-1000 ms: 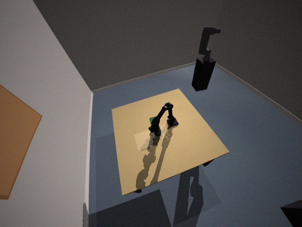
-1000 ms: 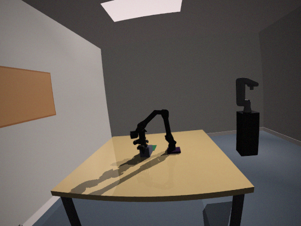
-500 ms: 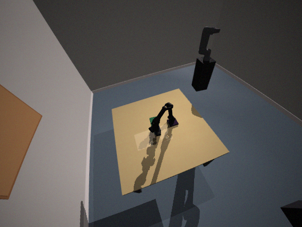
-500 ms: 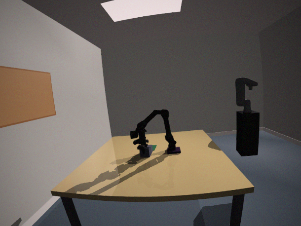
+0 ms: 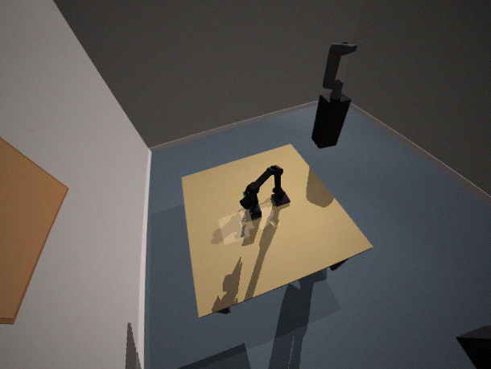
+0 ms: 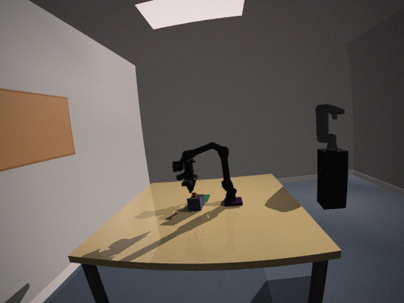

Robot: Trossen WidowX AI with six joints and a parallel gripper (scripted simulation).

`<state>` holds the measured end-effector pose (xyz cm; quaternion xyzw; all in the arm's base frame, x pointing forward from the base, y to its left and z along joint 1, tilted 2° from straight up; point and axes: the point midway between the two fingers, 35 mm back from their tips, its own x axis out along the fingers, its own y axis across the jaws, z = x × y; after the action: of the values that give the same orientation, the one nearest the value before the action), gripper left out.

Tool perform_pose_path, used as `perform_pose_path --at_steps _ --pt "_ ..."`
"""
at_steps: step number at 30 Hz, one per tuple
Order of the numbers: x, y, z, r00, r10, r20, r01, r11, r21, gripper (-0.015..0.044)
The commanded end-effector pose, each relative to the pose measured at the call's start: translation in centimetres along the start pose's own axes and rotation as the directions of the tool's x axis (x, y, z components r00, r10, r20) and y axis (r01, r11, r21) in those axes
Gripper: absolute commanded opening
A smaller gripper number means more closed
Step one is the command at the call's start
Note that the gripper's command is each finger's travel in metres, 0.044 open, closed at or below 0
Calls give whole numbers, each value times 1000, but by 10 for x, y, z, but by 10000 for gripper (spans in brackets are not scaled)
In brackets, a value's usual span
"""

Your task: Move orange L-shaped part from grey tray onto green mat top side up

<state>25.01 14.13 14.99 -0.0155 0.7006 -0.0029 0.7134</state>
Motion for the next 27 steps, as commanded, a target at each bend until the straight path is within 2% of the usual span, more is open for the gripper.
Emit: perform_pose_path --at_steps 1,26,27 --pt "-11 -3 -3 1000 -2 -9 2 1000 -6 180" --pt "-11 -1 -1 1000 7 12 -7 1000 0 180" --pt "-11 -2 0 1000 7 12 -7 1000 -13 206"
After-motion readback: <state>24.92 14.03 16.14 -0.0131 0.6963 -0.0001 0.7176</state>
